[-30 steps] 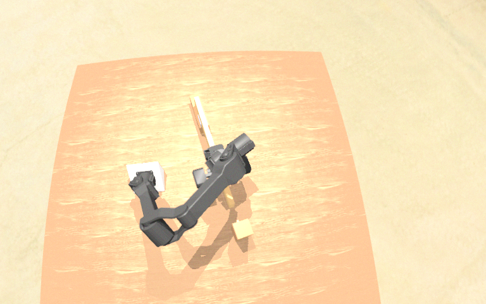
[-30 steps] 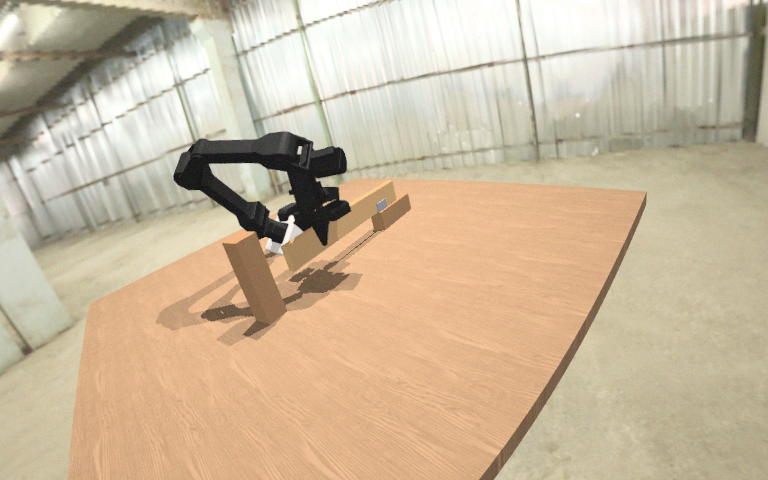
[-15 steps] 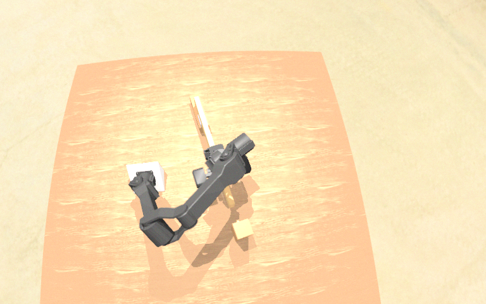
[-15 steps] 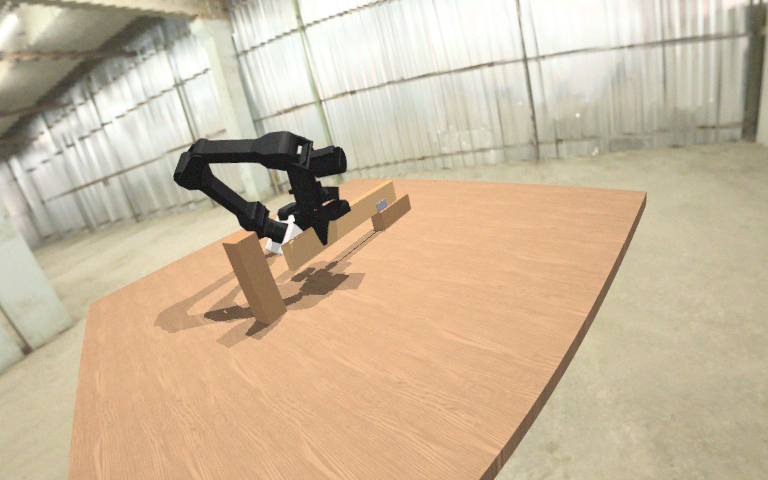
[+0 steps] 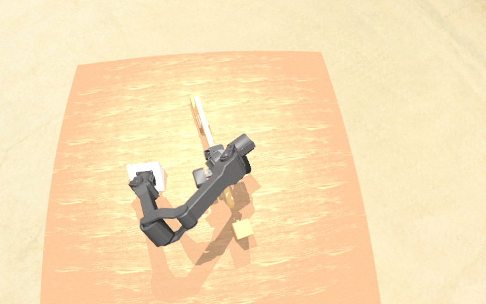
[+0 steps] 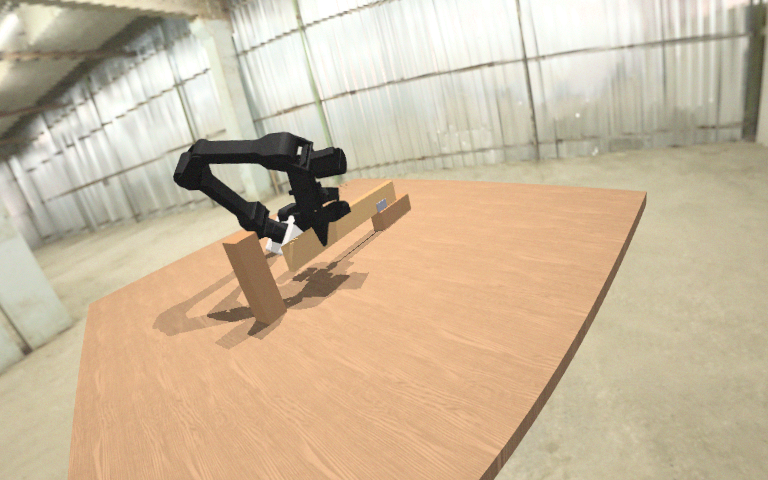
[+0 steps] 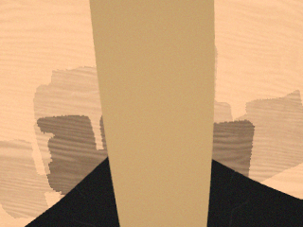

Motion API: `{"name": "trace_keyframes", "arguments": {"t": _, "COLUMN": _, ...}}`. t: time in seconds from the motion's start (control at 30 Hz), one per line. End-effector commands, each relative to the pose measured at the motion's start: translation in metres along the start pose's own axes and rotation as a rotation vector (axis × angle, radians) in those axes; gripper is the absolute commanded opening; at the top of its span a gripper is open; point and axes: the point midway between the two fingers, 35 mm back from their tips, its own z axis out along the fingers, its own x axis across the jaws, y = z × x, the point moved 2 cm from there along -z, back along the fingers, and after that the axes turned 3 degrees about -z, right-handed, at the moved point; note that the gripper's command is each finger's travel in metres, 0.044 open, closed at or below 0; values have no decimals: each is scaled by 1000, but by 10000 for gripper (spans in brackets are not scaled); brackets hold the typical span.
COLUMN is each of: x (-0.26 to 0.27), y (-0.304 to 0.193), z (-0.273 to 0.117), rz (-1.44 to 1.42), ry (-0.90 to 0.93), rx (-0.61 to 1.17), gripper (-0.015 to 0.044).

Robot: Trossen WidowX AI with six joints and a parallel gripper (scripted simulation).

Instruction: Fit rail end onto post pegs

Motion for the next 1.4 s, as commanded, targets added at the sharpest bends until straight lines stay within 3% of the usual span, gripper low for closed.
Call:
{"name": "trace_keyframes", "arguments": {"t": 0.0, "x": 0, "y": -2, "z": -3, "rz": -4, "ry": -9, "rx": -2, "gripper": 0}}
{"name": "trace_keyframes", "arguments": {"t": 1.37, "x": 0, "y": -14, "z": -5, "rz": -4, "ry": -9, "rx": -1, "gripper": 0}}
